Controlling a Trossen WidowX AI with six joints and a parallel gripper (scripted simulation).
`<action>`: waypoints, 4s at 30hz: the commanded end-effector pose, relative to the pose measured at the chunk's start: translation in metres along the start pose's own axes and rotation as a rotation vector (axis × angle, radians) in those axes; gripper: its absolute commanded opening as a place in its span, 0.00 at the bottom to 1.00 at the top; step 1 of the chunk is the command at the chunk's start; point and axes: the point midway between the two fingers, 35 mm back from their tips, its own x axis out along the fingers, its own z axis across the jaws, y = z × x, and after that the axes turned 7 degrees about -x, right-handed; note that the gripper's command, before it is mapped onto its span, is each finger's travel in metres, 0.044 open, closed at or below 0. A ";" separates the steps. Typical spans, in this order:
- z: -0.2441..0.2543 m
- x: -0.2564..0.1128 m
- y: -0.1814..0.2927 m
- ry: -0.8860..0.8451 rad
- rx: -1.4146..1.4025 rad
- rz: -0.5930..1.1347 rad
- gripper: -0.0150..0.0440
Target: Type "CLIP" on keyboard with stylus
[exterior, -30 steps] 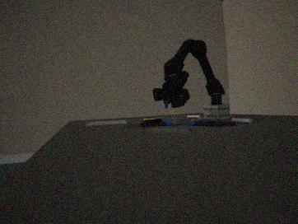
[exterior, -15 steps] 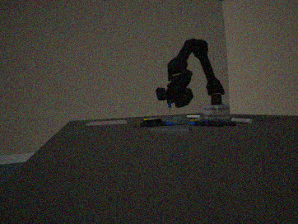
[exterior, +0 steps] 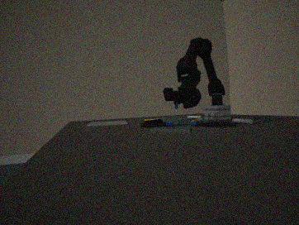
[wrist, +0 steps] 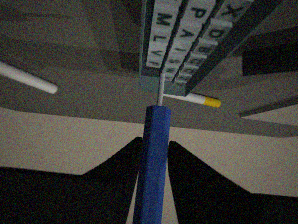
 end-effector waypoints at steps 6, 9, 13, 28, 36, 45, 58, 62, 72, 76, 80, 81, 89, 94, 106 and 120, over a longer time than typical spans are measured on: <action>0.002 0.007 -0.011 -0.009 -0.005 0.003 0.25; 0.002 0.007 -0.011 -0.009 -0.005 0.003 0.25; 0.002 0.007 -0.011 -0.009 -0.005 0.003 0.25; 0.003 0.008 -0.014 -0.009 -0.005 0.003 0.39; 0.002 0.010 -0.018 -0.009 -0.005 0.003 0.39; 0.002 0.012 -0.022 -0.009 -0.005 0.003 0.39; 0.001 0.014 -0.026 -0.009 -0.005 0.003 0.39; 0.001 0.015 -0.027 -0.009 -0.005 0.003 0.39; 0.001 0.017 -0.029 -0.009 -0.005 0.003 0.39; 0.001 0.016 -0.029 -0.009 -0.005 0.003 0.39; 0.001 0.016 -0.028 -0.009 -0.005 0.003 0.39; 0.001 0.015 -0.026 -0.009 -0.005 0.003 0.39; 0.005 -0.003 0.004 -0.009 -0.005 0.002 0.39; 0.004 -0.001 0.001 -0.006 -0.008 0.005 0.39; -0.009 0.003 0.010 -0.008 -0.004 0.005 0.25; -0.015 0.015 -0.004 -0.008 -0.003 0.004 0.25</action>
